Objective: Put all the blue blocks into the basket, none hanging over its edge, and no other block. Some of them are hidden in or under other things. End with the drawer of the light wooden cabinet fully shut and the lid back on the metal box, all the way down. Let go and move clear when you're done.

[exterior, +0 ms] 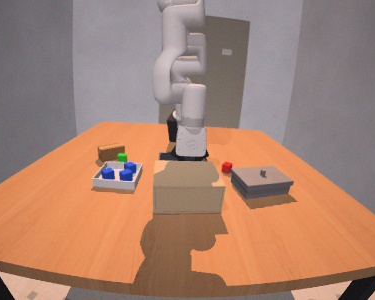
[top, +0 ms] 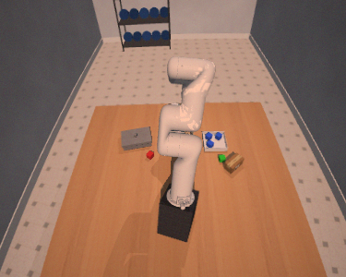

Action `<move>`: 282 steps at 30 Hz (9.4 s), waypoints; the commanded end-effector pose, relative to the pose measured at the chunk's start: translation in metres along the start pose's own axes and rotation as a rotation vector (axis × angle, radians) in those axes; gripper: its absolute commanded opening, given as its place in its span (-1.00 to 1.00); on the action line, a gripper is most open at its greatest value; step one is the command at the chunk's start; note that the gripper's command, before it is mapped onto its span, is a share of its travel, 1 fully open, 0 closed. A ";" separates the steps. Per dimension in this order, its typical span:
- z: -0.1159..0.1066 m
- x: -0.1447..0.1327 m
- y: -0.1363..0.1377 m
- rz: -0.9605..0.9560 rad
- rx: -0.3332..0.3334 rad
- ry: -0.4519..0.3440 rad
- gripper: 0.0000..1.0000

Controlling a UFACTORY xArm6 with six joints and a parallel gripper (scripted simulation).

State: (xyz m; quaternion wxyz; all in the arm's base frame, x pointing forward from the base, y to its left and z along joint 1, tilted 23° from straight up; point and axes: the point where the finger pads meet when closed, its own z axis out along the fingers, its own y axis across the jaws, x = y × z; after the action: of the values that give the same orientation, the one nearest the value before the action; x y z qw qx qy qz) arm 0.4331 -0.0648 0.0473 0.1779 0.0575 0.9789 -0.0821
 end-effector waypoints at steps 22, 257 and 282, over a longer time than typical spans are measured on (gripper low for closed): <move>-0.071 -0.001 0.000 0.000 -0.001 -0.001 -1.00; 0.014 0.024 -0.278 0.846 -0.001 -0.001 0.12; 0.005 0.024 -0.278 0.846 -0.001 -0.001 0.12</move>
State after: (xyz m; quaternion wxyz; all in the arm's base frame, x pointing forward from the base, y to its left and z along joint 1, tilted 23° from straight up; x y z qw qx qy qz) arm 0.3739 -0.3360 0.0674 0.1947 0.4544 0.8692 -0.0005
